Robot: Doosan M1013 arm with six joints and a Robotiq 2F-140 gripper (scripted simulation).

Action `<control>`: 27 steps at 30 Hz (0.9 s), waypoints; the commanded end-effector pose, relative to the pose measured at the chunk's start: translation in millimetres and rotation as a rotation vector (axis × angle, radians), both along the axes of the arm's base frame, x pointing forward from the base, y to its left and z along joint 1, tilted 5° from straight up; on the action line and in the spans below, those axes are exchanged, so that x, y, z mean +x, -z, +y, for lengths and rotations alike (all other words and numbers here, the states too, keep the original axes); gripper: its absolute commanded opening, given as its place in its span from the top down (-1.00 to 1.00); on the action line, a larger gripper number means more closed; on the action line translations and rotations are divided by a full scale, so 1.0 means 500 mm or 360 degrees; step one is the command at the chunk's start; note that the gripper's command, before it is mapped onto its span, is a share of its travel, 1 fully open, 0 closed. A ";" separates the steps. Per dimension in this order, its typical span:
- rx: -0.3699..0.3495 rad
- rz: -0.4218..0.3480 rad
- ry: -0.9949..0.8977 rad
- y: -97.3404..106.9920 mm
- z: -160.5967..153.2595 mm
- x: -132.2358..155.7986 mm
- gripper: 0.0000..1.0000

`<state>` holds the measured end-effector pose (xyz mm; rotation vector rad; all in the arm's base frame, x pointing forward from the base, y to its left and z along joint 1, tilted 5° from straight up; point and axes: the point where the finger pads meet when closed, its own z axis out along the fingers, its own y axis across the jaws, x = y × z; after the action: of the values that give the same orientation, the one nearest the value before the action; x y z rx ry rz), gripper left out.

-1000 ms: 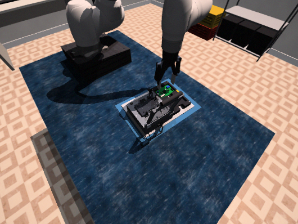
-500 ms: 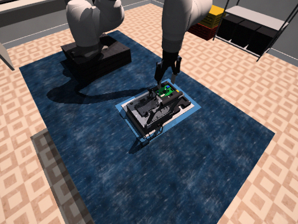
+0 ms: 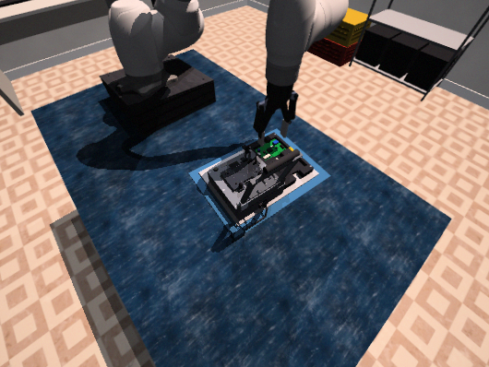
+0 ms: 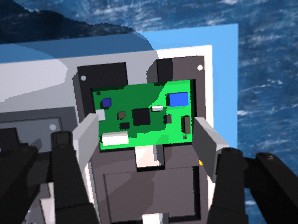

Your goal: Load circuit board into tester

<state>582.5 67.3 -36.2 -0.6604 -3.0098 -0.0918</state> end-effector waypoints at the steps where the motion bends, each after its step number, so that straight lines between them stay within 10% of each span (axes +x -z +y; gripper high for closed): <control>1: 0.0000 0.0000 0.0000 0.000 0.000 0.000 -0.16; 27: -0.0039 0.0063 0.0888 0.000 0.000 0.000 -0.16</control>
<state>582.5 67.3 -36.2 -1.2795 -2.7862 -0.0906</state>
